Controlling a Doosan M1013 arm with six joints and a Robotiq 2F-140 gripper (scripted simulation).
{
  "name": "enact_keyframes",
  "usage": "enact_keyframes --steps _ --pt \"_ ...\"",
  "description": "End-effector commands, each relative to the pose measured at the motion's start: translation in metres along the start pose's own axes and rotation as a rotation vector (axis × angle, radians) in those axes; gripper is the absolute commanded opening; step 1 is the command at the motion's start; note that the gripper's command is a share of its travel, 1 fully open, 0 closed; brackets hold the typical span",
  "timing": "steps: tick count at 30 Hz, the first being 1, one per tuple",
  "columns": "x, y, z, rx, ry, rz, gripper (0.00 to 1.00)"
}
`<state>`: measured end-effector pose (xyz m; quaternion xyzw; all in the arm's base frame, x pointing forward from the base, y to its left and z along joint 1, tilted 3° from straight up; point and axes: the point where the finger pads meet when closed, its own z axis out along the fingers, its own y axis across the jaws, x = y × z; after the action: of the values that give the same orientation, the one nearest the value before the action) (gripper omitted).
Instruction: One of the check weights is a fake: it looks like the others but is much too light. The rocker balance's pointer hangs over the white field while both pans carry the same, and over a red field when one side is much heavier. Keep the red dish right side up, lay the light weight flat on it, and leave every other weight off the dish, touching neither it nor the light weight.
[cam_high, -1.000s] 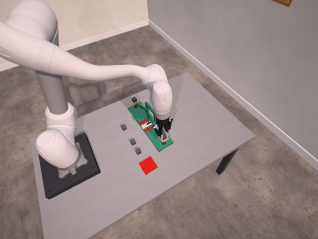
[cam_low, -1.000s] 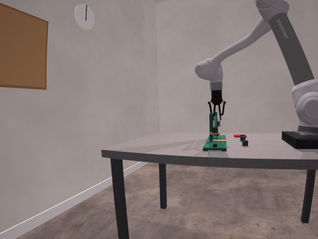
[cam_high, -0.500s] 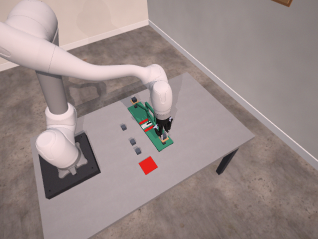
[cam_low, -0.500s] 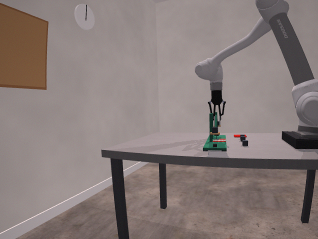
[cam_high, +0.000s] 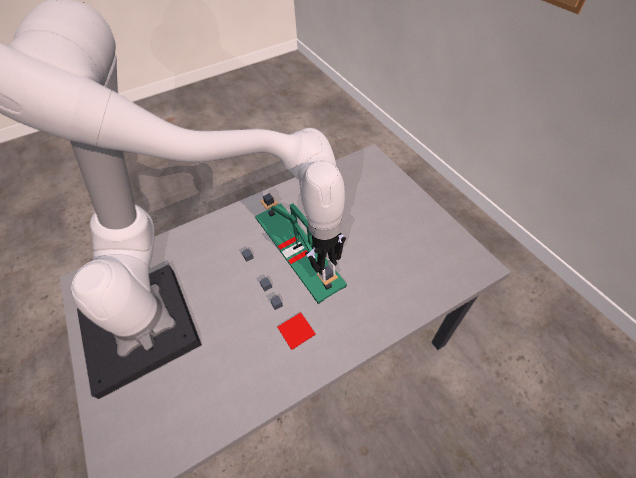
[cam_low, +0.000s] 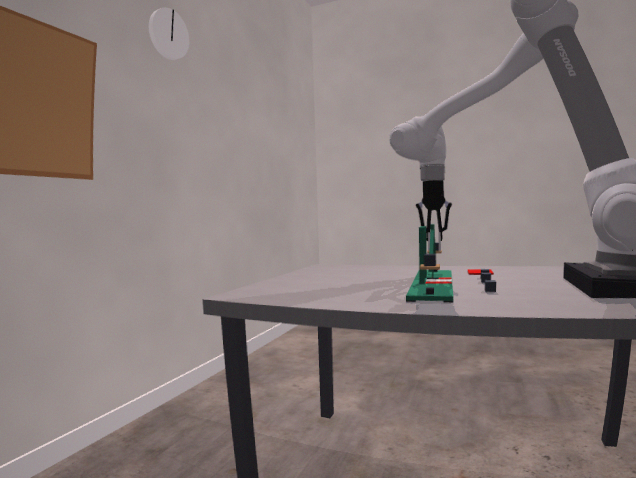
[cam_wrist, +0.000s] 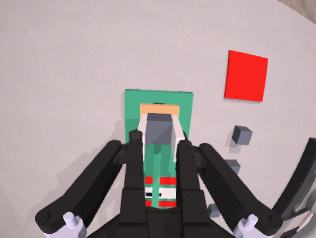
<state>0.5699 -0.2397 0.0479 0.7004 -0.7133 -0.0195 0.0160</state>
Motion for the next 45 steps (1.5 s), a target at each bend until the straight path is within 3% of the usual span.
enact_keyframes --steps 1,17,31,36,45 --pt "0.000 0.000 0.000 0.000 0.000 0.000 0.24" --pt "0.000 0.000 0.000 0.000 0.000 0.000 0.35" --pt "0.000 0.000 -0.002 0.000 0.000 0.000 0.35" --pt "0.000 0.000 -0.014 0.000 0.000 0.000 0.35" --pt "0.000 0.000 -0.056 0.000 0.000 0.000 0.35"
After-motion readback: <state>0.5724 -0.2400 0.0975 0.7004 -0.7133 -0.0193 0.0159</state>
